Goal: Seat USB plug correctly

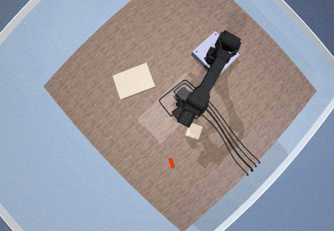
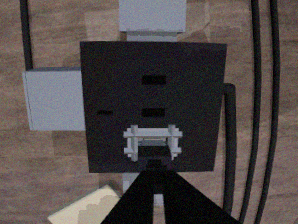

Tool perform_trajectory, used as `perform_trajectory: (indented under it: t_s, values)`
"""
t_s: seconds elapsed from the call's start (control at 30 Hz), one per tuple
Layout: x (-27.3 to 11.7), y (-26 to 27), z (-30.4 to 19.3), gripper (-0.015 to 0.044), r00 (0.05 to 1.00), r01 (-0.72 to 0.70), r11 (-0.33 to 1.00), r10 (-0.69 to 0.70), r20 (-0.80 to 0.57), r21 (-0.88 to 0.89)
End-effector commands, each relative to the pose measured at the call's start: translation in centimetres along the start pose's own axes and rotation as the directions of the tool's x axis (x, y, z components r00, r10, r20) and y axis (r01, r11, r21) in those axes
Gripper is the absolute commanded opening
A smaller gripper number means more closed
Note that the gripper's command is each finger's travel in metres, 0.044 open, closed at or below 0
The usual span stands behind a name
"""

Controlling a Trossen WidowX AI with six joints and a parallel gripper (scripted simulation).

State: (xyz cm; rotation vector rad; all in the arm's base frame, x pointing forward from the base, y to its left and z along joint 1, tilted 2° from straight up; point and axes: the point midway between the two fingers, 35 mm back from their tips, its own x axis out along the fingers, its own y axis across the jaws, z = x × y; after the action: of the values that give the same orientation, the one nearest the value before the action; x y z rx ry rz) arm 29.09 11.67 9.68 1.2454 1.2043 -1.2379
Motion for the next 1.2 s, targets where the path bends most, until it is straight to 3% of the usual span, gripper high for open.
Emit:
perform_trajectory:
  t_s: [0.0, 1.17]
  values:
    - [0.21, -0.02, 0.01, 0.0000, 1.000, 0.004, 1.000, -0.004, 0.002, -0.005]
    - [0.63, -0.02, 0.01, 0.0000, 1.000, 0.004, 1.000, -0.004, 0.002, -0.005]
